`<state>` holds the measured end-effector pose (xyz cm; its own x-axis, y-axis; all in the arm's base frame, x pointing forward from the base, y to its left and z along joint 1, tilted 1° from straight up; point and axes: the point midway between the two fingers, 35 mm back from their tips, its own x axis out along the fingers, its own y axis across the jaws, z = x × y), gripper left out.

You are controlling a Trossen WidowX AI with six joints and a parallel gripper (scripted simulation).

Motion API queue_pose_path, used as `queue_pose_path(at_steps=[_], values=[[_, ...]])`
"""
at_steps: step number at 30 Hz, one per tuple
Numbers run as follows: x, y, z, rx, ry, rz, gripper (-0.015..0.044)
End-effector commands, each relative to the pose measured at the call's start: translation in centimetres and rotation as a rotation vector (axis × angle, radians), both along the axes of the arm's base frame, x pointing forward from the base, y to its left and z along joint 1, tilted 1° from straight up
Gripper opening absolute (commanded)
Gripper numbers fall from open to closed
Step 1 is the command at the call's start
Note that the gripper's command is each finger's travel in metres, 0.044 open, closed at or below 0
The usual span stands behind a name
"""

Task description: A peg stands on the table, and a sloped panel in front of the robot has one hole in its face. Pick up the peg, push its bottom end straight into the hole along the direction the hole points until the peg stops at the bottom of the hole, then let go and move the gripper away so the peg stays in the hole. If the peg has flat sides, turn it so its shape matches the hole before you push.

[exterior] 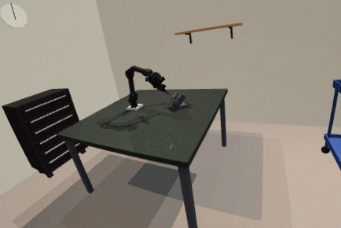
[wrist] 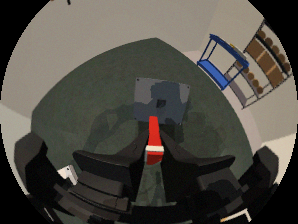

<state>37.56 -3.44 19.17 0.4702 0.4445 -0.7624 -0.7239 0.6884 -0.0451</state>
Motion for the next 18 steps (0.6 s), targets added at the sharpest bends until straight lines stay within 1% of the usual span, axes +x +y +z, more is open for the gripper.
queue_pose_path(at_steps=[1, 18], values=[[0.2, -0.4, 0.4, 0.018, -0.015, -0.015, 0.0], [2.3, 0.4, -1.5, 0.038, -0.037, -0.033, 0.0]])
